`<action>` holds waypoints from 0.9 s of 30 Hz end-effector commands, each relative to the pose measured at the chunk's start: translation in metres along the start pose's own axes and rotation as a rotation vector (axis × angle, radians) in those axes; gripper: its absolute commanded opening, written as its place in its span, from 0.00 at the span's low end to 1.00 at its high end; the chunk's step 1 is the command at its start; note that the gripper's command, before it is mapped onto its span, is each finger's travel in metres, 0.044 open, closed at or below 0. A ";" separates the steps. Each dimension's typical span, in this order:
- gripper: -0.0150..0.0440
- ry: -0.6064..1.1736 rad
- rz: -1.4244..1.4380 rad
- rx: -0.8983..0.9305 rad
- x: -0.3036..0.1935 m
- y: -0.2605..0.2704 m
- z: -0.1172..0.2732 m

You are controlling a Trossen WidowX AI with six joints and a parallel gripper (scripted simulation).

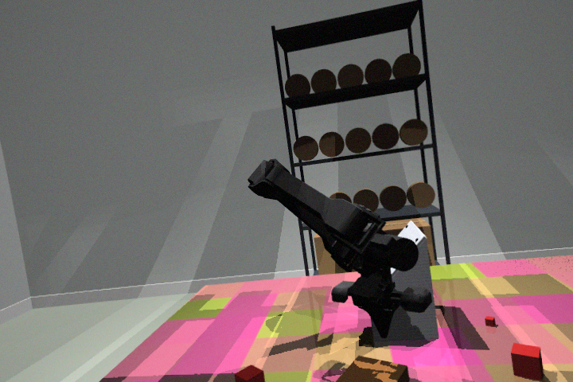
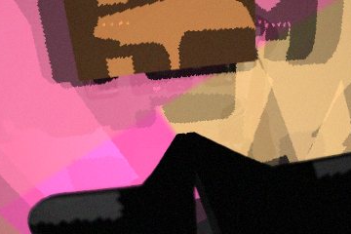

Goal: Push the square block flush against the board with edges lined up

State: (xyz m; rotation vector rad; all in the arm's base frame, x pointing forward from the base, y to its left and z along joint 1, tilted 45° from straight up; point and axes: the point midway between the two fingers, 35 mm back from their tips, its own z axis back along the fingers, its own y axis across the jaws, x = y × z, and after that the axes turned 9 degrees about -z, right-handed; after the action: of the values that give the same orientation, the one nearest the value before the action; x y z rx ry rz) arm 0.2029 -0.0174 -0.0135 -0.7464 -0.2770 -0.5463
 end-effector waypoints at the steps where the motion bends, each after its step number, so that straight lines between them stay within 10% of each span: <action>1: 0.25 0.003 0.016 0.004 -0.001 0.002 -0.009; 27: 0.25 0.001 0.015 0.001 0.024 0.006 -0.054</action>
State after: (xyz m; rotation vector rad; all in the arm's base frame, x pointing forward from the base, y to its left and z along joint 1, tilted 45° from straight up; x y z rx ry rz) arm 0.2225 -0.0594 -0.0474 -0.7432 -0.2669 -0.5365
